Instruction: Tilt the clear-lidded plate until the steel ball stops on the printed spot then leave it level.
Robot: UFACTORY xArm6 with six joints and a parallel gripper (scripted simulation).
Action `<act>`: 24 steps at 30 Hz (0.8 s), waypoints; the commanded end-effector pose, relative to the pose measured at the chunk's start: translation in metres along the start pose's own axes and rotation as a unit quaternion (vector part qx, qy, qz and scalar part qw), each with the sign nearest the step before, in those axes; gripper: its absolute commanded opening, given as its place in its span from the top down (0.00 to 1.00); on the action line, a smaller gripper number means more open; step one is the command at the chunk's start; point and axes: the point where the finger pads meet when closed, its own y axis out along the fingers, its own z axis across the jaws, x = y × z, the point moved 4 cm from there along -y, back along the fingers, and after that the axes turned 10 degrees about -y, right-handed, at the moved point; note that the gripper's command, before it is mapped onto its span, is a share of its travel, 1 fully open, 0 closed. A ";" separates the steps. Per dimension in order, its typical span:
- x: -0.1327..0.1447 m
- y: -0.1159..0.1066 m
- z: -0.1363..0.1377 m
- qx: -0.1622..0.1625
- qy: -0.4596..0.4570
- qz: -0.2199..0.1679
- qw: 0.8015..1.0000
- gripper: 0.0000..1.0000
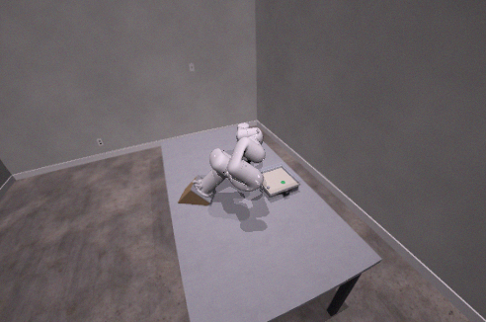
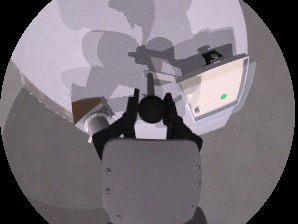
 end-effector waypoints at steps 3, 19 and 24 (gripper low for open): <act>-0.002 -0.001 0.000 -0.001 0.000 0.003 1.000 1.00; -0.001 -0.002 0.000 -0.001 0.000 0.003 1.000 1.00; -0.001 -0.002 0.000 -0.001 0.000 0.003 1.000 1.00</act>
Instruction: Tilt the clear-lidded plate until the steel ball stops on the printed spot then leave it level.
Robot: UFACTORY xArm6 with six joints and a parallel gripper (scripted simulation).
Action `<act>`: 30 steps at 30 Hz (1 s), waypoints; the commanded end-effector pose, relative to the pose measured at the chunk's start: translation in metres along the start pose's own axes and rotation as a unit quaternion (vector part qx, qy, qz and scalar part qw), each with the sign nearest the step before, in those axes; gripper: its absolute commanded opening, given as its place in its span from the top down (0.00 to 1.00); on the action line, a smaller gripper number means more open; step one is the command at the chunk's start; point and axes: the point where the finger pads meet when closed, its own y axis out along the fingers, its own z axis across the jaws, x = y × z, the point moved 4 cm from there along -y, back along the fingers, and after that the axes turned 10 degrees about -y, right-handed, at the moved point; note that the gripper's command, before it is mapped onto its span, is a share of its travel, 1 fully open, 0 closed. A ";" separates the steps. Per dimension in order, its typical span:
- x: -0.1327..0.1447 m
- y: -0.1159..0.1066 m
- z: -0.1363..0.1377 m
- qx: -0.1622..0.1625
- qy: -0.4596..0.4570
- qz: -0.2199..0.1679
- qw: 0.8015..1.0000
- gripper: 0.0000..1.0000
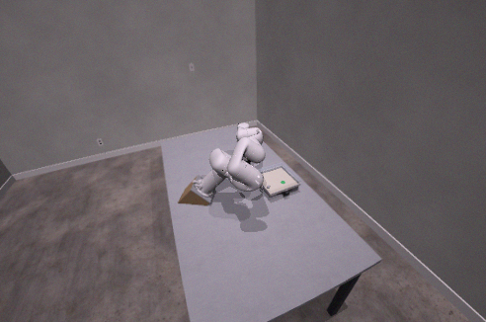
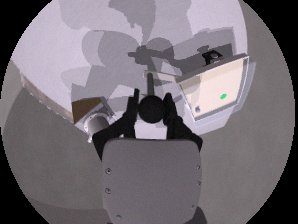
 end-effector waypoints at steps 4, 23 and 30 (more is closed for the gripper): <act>-0.001 -0.001 0.000 -0.001 0.001 0.003 1.000 1.00; -0.001 -0.001 0.000 -0.001 0.001 0.003 1.000 1.00; -0.001 -0.002 0.000 -0.001 0.001 0.003 1.000 1.00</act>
